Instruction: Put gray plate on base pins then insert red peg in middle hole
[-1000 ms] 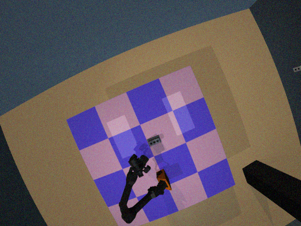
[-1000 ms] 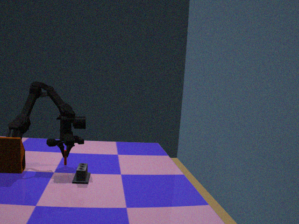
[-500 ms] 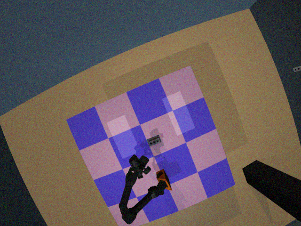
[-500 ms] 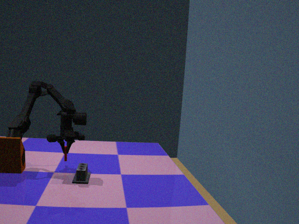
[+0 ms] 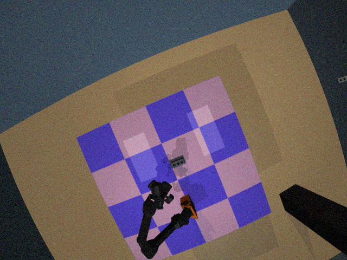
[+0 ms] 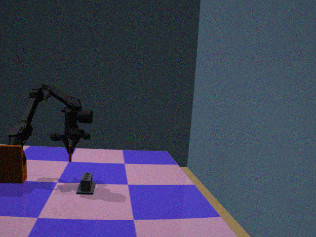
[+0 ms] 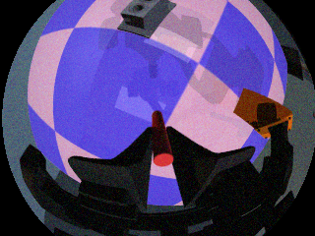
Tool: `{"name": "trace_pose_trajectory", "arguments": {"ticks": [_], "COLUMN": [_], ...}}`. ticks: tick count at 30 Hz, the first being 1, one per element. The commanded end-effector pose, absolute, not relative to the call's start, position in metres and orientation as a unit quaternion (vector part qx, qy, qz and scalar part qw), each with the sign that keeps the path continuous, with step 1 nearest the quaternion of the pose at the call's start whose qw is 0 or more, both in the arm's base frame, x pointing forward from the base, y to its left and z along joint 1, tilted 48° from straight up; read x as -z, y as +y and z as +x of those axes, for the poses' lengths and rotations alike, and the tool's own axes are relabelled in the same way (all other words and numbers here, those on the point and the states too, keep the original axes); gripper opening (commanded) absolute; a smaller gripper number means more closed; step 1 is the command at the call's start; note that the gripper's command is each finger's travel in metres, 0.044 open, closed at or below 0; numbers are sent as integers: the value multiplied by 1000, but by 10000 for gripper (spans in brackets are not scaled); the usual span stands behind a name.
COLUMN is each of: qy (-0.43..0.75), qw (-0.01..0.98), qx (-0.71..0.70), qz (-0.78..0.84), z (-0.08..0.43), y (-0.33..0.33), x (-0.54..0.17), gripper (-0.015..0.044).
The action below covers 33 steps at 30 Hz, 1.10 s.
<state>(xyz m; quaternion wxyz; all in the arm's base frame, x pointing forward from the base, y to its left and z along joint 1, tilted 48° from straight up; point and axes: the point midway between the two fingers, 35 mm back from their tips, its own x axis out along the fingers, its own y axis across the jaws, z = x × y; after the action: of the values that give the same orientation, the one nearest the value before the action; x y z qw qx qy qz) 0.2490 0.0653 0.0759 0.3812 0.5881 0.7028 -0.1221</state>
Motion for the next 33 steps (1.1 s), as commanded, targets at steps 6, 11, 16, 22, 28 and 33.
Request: {"name": "trace_pose_trajectory", "arguments": {"ticks": [6, 11, 16, 22, 28, 33], "qy": [703, 703, 703, 702, 702, 702], "qw": [383, 386, 386, 387, 387, 388], "qx": [122, 121, 122, 122, 122, 121], "qz": [587, 585, 585, 585, 585, 584], "z": [256, 265, 275, 287, 298, 306], "y": [57, 49, 40, 30, 20, 11], "x": [-73, -66, -59, -50, -41, -31], "gripper": [0, 0, 0, 0, 0, 0]}}
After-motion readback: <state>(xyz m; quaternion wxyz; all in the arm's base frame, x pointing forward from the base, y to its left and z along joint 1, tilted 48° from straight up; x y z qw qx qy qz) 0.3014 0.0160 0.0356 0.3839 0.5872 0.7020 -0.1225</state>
